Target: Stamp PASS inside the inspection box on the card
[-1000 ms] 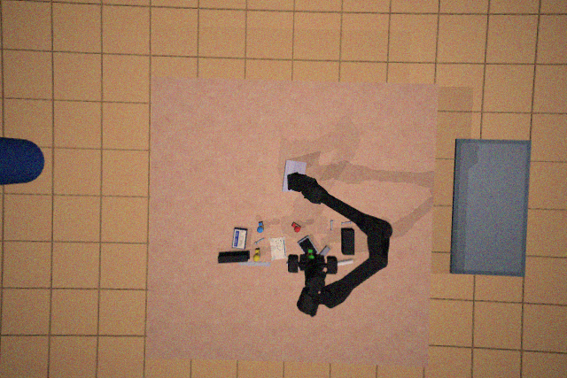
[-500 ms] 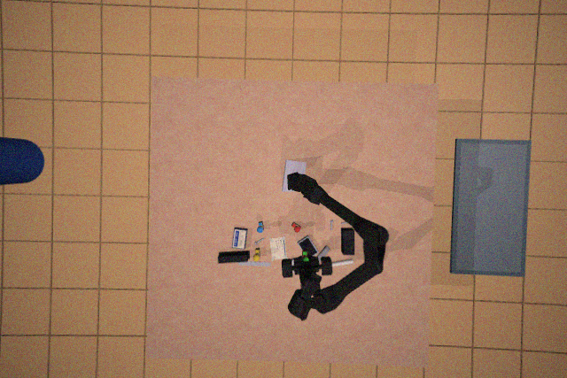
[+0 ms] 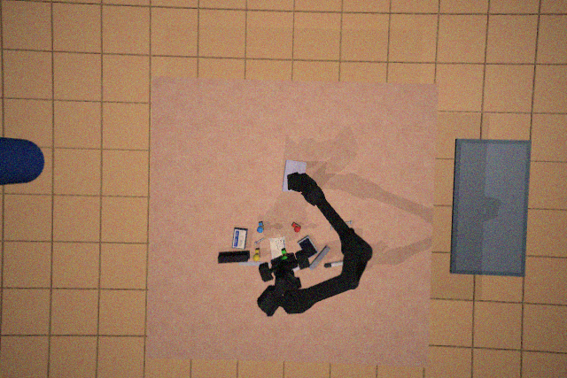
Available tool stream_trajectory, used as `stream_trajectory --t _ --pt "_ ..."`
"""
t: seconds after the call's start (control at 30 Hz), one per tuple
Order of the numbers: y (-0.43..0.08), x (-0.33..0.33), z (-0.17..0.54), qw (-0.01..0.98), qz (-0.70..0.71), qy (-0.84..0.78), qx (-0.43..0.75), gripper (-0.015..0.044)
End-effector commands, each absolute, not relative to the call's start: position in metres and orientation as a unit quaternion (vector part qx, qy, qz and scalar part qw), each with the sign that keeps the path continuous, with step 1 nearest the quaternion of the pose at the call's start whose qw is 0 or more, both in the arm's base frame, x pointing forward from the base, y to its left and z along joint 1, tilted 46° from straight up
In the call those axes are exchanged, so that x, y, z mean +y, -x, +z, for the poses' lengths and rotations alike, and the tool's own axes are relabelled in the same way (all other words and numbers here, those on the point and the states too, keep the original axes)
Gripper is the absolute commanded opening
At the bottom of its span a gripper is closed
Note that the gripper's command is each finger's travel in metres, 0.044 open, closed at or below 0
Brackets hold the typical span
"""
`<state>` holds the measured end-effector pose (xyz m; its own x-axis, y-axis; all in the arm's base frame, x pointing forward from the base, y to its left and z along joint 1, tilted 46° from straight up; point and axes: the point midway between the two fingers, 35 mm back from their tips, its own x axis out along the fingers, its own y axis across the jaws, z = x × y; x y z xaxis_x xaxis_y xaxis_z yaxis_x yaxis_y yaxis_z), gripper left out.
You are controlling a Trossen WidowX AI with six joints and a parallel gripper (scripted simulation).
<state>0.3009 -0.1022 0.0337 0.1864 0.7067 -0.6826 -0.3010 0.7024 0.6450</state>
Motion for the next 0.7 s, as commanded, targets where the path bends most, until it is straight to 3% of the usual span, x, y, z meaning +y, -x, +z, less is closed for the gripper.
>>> stream_trajectory --t 0.0,0.67 --pt "-0.2959 -0.1174 0.0179 0.754 0.356 -0.158 0.529 0.0000" --pt "-0.2983 -0.1119 0.0102 0.755 0.356 -0.157 0.528 0.0000"
